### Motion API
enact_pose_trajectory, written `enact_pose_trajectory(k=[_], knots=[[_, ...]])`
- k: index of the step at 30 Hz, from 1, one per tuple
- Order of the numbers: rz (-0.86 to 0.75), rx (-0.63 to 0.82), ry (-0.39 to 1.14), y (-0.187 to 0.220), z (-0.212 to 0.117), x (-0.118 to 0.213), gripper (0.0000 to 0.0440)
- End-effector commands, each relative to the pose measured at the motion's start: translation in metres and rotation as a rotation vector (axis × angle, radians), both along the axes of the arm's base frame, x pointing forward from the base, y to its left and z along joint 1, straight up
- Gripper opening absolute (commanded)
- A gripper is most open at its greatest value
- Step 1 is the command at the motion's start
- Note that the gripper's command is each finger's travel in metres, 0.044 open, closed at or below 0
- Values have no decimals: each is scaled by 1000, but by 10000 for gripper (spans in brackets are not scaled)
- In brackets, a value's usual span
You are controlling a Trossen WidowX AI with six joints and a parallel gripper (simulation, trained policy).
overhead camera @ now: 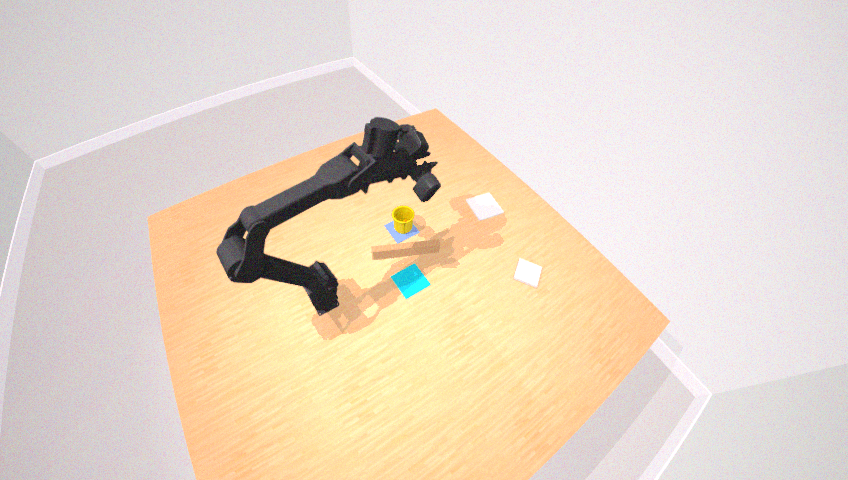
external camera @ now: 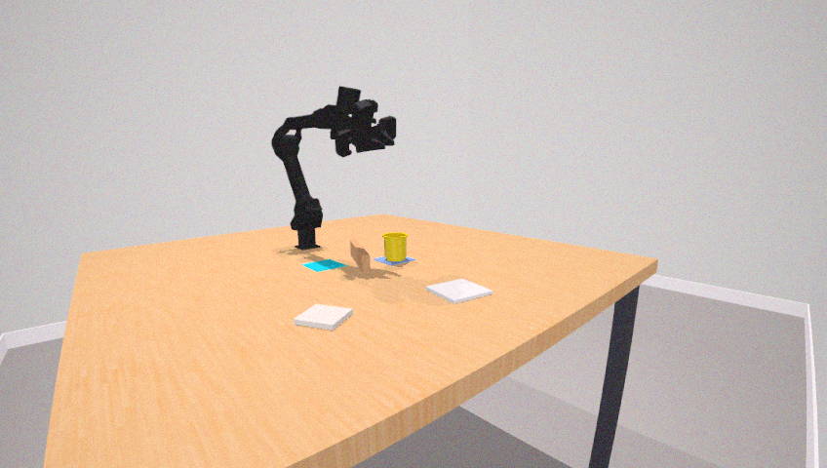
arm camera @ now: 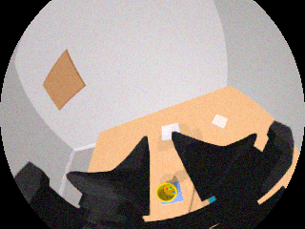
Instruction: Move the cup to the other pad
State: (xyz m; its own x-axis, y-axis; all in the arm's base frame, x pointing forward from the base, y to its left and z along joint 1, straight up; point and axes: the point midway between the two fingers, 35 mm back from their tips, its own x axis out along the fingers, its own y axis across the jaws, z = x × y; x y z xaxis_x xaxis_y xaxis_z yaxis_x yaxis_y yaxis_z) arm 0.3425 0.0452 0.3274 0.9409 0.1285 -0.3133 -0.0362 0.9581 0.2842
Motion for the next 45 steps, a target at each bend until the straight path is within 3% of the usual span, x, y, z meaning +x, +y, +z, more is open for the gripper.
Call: enact_pose_trajectory(k=[1,23,45], knots=[[1,48,53,7,1,3,136],[-72,281,372,37,-8,9,158],[-260,438,702,59,-34,8,156]])
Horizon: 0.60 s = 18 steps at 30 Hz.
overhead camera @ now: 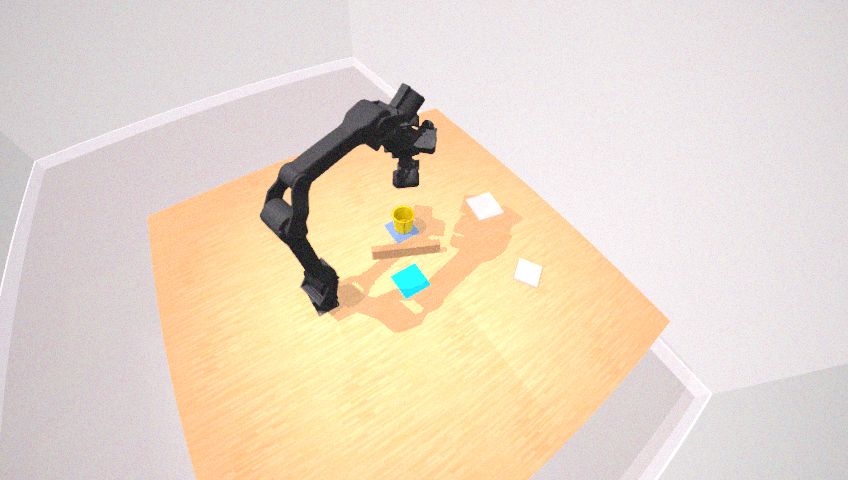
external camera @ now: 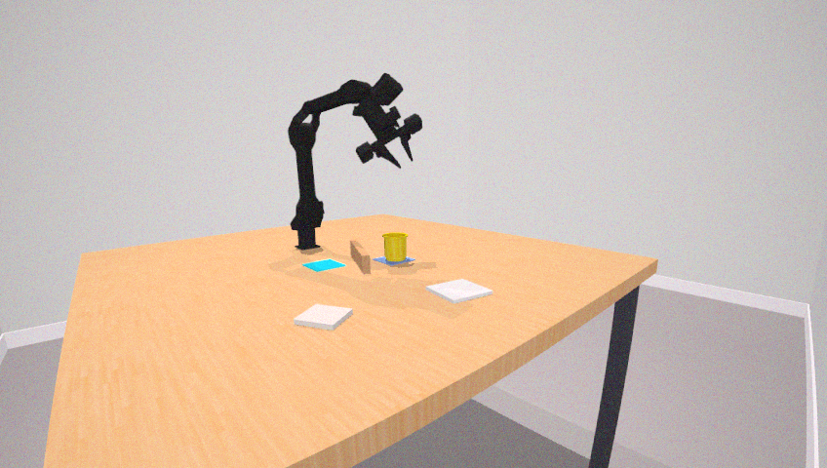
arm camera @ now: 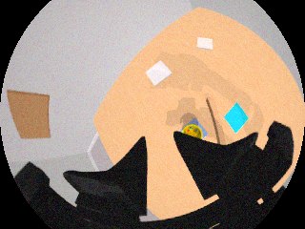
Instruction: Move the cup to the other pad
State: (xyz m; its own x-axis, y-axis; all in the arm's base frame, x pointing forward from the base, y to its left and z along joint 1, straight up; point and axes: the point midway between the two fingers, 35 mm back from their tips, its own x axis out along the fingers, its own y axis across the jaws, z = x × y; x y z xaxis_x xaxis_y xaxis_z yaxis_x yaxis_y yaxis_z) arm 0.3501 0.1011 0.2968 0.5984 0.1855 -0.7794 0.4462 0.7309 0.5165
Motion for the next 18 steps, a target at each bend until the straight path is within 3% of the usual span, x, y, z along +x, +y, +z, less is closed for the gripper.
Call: enact_pose_trajectory(k=[1,9,18], knots=[[-36,17,64,3,-6,0,154],[-97,10,191,3,-24,-2,142],[-147,-32,339,1,-52,-7,157]])
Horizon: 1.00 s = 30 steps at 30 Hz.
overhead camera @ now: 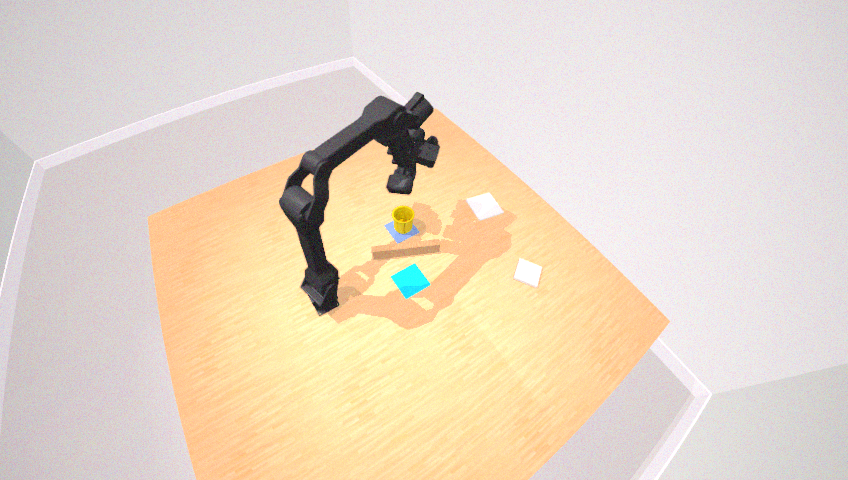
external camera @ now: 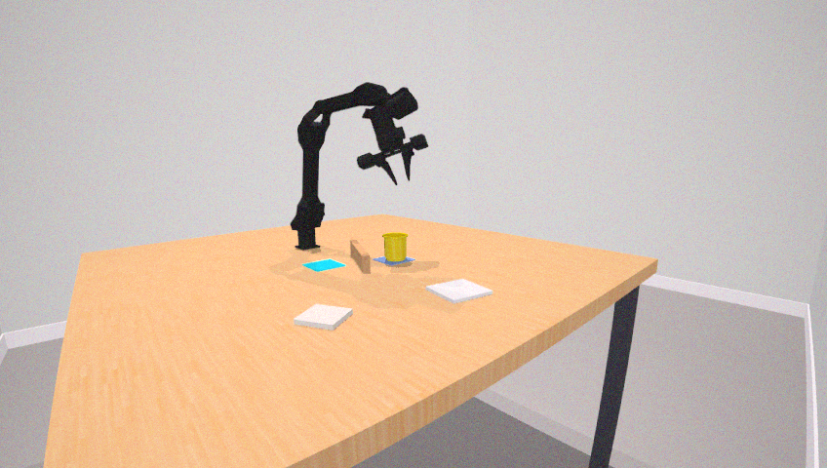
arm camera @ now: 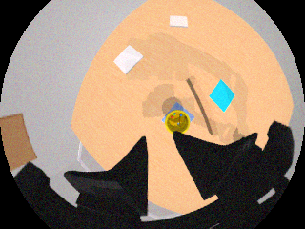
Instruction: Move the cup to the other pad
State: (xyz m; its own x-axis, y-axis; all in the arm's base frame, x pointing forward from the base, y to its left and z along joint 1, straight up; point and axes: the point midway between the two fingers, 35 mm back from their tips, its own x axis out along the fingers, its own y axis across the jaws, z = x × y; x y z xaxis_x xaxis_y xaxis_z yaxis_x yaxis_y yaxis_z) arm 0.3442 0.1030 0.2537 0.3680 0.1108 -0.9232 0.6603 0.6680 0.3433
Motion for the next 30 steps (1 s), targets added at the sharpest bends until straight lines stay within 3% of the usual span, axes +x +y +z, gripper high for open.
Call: enact_pose_trajectory(k=[1,18,30], knots=[[-23,-22,66,-2,-12,-1,158],[-72,-134,344,-10,-66,-19,169],[-116,-195,449,-14,-102,-27,187]])
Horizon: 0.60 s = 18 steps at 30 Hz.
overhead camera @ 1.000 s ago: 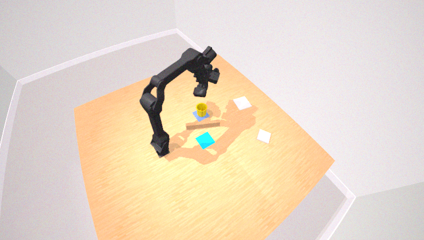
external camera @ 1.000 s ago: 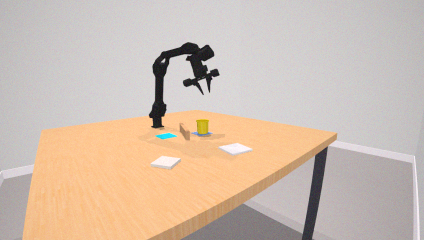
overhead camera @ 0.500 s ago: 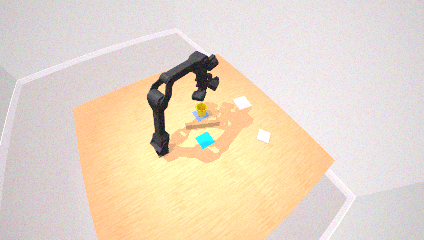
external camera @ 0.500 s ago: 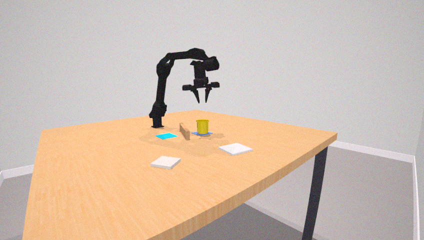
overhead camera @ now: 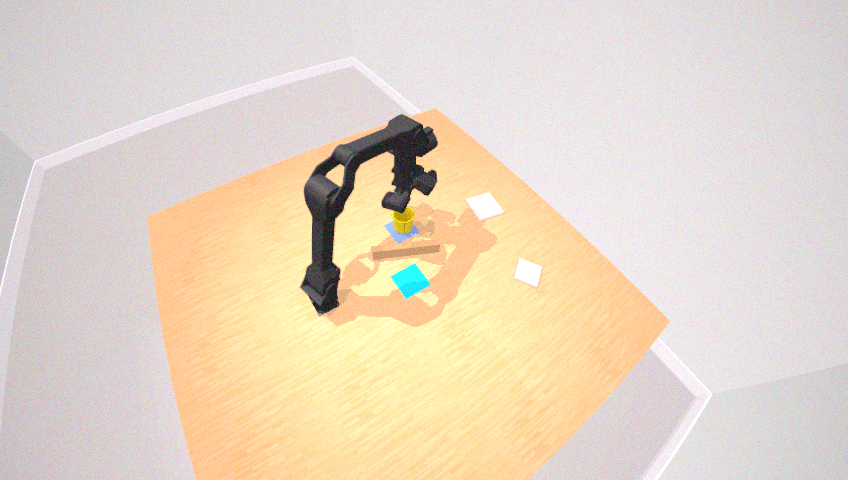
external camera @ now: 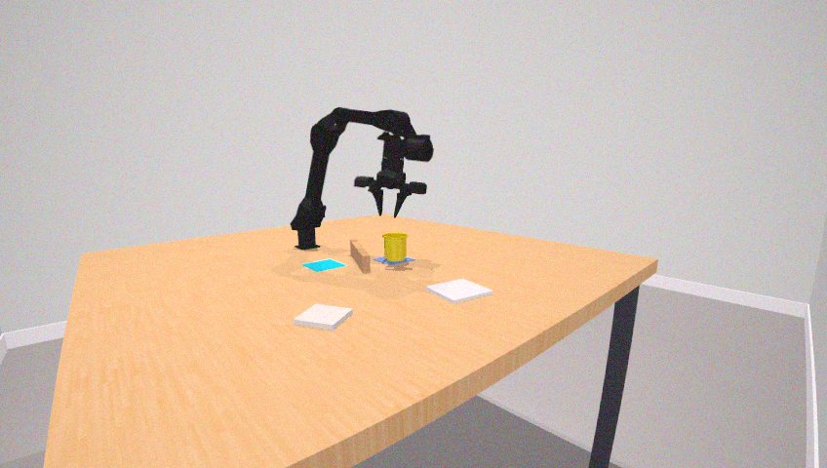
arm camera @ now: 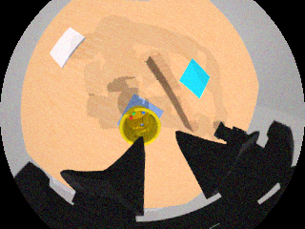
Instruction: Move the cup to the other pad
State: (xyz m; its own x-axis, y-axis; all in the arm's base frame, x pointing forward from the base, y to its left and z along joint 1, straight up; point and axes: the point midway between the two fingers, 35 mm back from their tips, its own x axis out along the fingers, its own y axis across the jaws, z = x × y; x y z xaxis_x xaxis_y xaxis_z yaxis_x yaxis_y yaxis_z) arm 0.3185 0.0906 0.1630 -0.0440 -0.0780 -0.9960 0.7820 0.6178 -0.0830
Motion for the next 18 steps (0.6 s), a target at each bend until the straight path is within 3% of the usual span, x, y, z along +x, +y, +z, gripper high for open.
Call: enact_pose_trajectory(k=[1,18], knots=[[-16,-25,32,-2,-14,-2,188],[-4,-72,109,-4,-69,-7,198]])
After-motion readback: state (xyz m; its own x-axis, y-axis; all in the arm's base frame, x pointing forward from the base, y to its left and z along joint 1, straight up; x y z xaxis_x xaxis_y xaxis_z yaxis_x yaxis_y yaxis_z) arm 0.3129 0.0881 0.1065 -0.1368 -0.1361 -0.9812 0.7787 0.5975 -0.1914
